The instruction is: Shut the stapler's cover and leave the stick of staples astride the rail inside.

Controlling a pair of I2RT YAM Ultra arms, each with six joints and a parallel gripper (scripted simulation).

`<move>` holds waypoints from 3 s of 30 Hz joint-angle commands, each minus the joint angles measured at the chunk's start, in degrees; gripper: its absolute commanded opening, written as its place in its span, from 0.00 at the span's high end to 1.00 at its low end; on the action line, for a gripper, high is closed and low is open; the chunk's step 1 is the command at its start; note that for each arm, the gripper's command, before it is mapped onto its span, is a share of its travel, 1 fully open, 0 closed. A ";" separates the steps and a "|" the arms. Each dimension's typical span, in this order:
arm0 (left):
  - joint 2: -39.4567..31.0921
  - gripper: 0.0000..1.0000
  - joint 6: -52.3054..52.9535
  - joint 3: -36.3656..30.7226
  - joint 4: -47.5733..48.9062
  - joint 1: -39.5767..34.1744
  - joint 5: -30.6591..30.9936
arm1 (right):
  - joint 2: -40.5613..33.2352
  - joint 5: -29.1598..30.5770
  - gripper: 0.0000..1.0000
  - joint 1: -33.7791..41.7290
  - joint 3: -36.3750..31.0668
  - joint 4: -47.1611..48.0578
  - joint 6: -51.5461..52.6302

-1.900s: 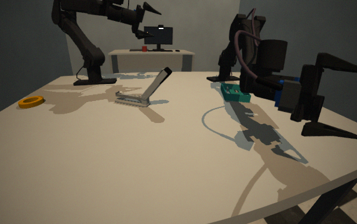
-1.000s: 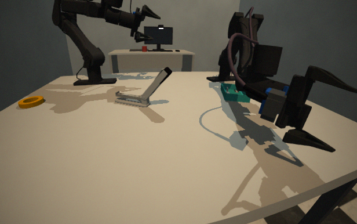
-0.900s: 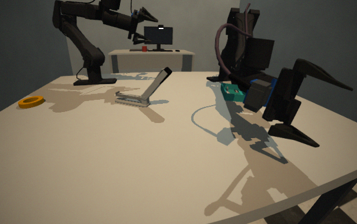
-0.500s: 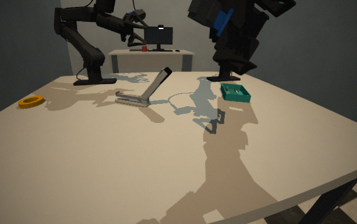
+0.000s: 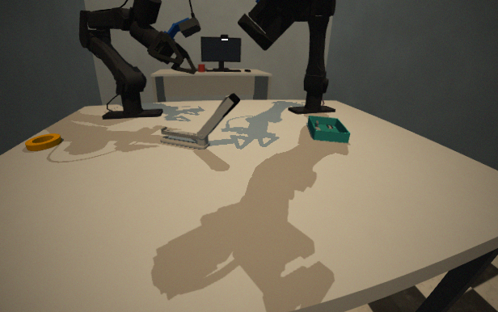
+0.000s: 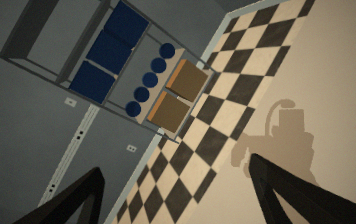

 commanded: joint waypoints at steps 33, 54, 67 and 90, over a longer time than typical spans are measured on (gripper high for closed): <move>-59.29 0.00 -50.63 -29.04 -44.81 -27.48 15.07 | 29.11 11.13 0.00 -14.36 19.58 -15.04 30.32; -62.22 0.00 -51.28 -18.64 -60.06 -23.39 11.59 | 39.88 11.46 0.00 -9.20 34.01 -20.37 31.10; -62.79 0.00 -50.89 -9.41 -65.72 -19.07 12.35 | 51.87 10.38 0.00 -6.52 51.53 -25.28 30.20; -62.20 0.00 -50.81 -9.86 -65.78 -19.20 12.55 | 55.47 8.76 0.50 -6.90 55.87 -29.69 25.64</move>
